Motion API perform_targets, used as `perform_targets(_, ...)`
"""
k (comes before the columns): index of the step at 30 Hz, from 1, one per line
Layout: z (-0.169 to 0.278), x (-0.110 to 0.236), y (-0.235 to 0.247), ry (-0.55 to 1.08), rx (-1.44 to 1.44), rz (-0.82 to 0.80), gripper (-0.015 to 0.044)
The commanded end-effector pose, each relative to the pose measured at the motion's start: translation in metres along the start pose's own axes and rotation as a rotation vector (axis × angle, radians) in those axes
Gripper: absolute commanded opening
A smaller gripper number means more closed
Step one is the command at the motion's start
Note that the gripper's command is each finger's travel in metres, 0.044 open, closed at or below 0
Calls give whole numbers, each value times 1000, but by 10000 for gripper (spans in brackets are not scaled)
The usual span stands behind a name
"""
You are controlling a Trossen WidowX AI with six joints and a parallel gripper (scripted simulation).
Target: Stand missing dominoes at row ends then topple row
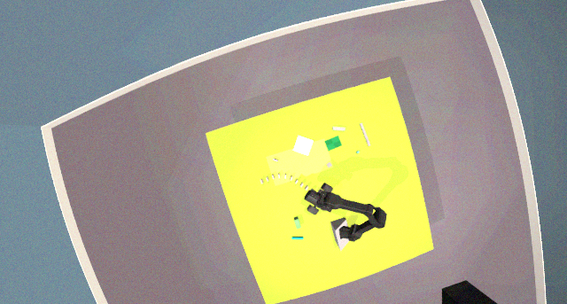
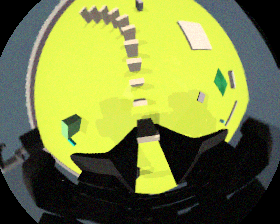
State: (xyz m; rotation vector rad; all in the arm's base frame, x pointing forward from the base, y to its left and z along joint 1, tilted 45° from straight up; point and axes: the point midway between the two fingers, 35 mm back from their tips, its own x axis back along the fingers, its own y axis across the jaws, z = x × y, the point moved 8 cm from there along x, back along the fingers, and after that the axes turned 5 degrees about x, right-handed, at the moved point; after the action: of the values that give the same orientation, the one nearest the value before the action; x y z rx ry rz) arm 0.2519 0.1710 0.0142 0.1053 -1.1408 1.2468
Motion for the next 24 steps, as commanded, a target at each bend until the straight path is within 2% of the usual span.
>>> perform_targets(1, 2, -26, 2, 7, 10, 6, 107)
perform_targets(7, 8, -53, 3, 12, 9, 10, 107)
perform_targets(20, 8, -54, 3, 12, 9, 10, 107)
perform_targets(24, 8, -54, 3, 12, 9, 10, 212)
